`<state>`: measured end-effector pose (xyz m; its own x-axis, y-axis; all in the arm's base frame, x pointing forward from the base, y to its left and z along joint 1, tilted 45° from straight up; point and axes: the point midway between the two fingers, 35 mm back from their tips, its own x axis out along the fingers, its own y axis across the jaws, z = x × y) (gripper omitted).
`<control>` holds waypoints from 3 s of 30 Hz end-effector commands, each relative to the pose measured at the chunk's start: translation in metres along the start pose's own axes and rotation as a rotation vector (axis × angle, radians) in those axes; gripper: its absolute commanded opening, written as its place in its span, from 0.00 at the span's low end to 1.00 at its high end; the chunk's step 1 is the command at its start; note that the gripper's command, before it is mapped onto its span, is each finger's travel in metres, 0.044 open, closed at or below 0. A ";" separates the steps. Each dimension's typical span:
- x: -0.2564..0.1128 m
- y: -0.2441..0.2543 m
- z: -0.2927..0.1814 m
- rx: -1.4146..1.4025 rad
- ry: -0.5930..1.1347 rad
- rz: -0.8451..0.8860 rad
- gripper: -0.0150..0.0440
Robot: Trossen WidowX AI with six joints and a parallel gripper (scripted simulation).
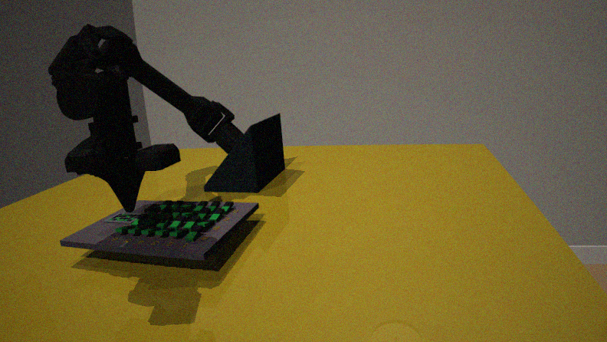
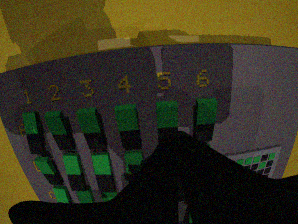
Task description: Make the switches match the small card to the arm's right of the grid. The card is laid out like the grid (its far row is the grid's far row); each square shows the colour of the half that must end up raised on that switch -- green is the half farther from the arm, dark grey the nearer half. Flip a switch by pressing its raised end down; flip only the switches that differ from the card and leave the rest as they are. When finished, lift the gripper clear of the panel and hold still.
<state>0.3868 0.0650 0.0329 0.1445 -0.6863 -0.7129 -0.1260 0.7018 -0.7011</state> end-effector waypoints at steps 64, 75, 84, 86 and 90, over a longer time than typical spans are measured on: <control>0.032 0.001 0.001 -0.011 0.000 -0.006 0.25; 0.033 0.001 0.001 -0.011 0.000 -0.006 0.25; -0.028 0.002 -0.001 -0.012 -0.024 -0.003 0.25; -0.031 0.002 -0.002 -0.012 -0.025 -0.003 0.25; -0.033 0.002 -0.008 -0.012 -0.025 -0.003 0.25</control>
<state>0.3803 0.0904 0.0533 0.1847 -0.6805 -0.7091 -0.1441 0.6949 -0.7045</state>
